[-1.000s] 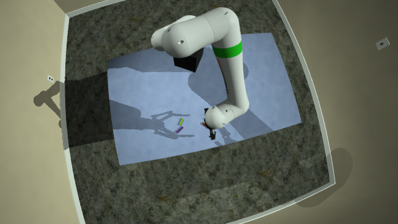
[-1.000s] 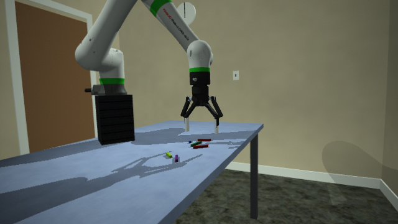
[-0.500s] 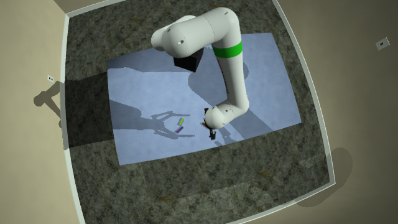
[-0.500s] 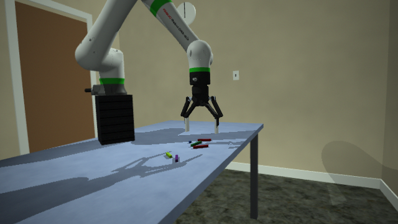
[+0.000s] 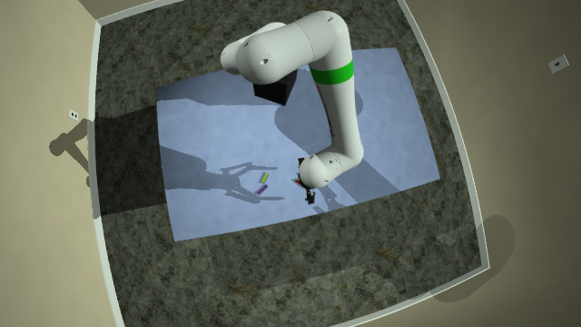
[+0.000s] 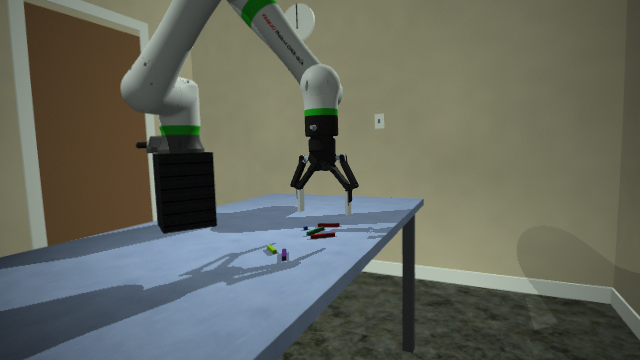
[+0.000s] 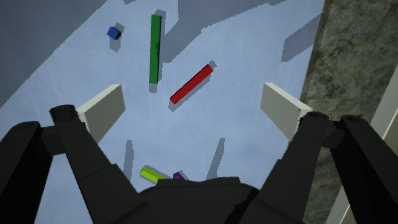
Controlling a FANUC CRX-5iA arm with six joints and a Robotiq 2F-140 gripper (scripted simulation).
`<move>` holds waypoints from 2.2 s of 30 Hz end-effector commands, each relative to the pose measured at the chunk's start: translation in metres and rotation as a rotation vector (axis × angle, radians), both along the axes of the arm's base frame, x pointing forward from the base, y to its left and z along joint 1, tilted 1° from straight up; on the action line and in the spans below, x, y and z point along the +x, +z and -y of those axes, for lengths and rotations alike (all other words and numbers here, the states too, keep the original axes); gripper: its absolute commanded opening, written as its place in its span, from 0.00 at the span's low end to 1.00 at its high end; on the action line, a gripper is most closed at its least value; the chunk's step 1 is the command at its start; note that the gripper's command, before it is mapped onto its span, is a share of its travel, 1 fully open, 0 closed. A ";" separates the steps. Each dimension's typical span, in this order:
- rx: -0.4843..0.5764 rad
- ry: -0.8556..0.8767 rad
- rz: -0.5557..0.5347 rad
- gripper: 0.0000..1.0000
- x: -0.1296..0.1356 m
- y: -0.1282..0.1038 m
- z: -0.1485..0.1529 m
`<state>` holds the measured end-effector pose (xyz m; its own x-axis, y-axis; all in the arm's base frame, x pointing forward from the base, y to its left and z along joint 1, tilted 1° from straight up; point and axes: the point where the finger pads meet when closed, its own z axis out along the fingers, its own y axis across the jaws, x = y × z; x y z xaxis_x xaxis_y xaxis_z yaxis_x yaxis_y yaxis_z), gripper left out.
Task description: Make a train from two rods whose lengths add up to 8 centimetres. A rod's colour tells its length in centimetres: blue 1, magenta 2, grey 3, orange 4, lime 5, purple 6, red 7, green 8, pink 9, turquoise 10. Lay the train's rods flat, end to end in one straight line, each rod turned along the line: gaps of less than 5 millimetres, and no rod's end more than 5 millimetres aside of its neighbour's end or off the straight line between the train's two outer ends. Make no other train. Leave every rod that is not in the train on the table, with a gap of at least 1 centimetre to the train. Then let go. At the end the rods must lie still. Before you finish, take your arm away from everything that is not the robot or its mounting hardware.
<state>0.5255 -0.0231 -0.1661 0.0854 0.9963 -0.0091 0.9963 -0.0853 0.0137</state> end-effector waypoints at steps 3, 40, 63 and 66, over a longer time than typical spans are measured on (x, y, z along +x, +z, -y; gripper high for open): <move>0.000 0.000 0.000 1.00 0.000 0.000 0.000; 0.000 0.000 0.000 1.00 0.000 0.000 0.000; 0.011 -0.785 0.008 1.00 -0.054 0.001 0.156; 0.011 -0.785 0.008 1.00 -0.054 0.001 0.156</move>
<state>0.4714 -0.1783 -0.1652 0.7617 0.6480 0.0050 0.6479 -0.7616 0.0138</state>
